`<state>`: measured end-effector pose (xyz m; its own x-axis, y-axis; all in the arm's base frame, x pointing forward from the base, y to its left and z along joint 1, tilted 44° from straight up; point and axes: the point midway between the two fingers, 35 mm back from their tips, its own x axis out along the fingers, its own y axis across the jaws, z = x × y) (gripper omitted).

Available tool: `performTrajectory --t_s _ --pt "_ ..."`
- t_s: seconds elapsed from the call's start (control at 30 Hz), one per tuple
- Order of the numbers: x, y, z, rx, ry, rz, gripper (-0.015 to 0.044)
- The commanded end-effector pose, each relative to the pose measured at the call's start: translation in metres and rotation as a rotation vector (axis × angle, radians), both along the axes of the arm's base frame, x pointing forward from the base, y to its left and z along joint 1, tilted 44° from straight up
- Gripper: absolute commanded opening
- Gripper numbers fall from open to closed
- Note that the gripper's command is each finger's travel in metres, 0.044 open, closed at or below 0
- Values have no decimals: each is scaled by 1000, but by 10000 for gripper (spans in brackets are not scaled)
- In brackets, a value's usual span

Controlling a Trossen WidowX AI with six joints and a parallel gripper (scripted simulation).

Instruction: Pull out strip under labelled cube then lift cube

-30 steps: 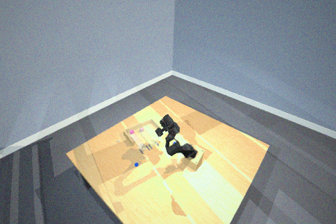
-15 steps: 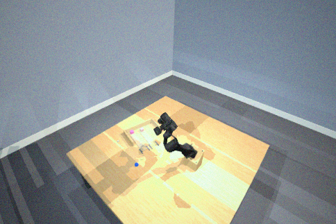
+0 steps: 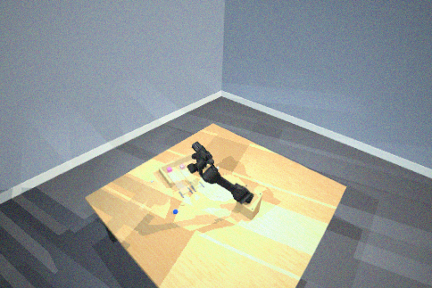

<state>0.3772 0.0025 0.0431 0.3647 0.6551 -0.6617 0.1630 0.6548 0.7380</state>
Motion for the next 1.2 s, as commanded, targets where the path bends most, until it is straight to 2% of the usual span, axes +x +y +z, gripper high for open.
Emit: performTrajectory --t_s 0.0,1.17 --pt "6 41 -12 -6 279 183 0" --pt "12 70 -40 -7 298 195 0"
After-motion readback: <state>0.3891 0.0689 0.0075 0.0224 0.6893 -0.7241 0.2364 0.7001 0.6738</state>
